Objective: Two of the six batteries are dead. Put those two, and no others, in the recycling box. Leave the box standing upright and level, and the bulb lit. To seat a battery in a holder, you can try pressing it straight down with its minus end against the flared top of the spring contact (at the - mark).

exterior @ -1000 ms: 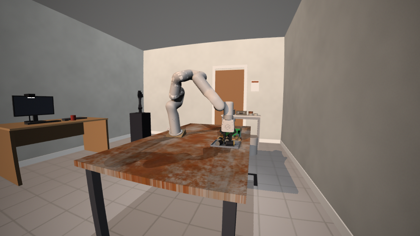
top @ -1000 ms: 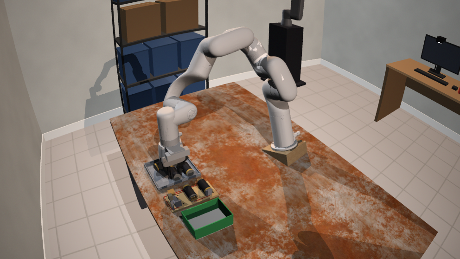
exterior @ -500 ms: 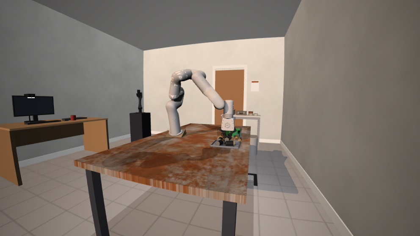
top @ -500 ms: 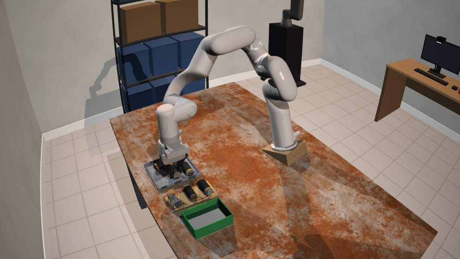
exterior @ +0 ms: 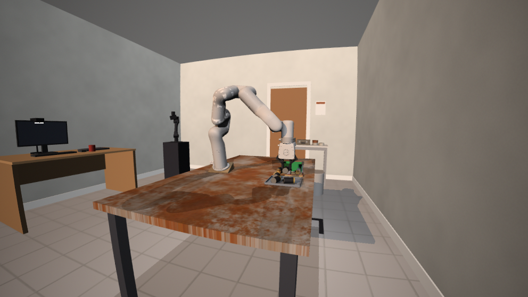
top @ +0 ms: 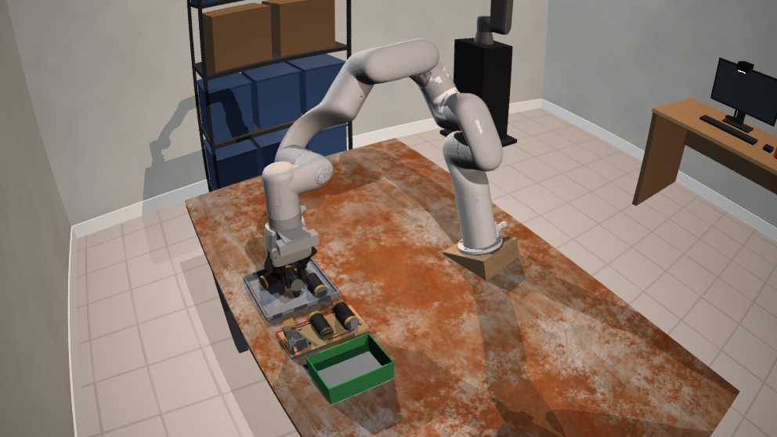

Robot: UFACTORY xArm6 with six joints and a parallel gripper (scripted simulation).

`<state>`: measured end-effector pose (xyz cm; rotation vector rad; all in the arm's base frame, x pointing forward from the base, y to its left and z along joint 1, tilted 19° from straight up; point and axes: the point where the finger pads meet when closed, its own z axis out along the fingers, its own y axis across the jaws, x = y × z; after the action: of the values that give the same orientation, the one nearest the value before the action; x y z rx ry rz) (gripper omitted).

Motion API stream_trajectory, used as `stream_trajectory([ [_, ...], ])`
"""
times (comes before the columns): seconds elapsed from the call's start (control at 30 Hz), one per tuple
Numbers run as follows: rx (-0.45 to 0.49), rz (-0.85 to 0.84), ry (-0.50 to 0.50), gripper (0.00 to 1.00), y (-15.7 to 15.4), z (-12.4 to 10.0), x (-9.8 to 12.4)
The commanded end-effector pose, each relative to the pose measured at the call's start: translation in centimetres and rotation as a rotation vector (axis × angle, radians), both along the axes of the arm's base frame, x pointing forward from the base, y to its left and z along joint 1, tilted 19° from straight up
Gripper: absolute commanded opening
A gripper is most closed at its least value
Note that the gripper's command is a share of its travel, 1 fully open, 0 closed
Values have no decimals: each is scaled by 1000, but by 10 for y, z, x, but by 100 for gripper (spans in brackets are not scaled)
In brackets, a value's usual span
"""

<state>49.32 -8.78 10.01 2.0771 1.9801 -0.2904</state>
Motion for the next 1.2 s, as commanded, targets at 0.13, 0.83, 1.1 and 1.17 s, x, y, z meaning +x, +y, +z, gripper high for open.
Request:
stream_trajectory([
  [0.13,0,1,-6,28,18,54,0],
  [0.83,-1,22,1,28,25,77,-1],
  [1.1,-3,82,21,28,25,77,-1],
  [1.17,-4,105,29,28,25,77,-1],
])
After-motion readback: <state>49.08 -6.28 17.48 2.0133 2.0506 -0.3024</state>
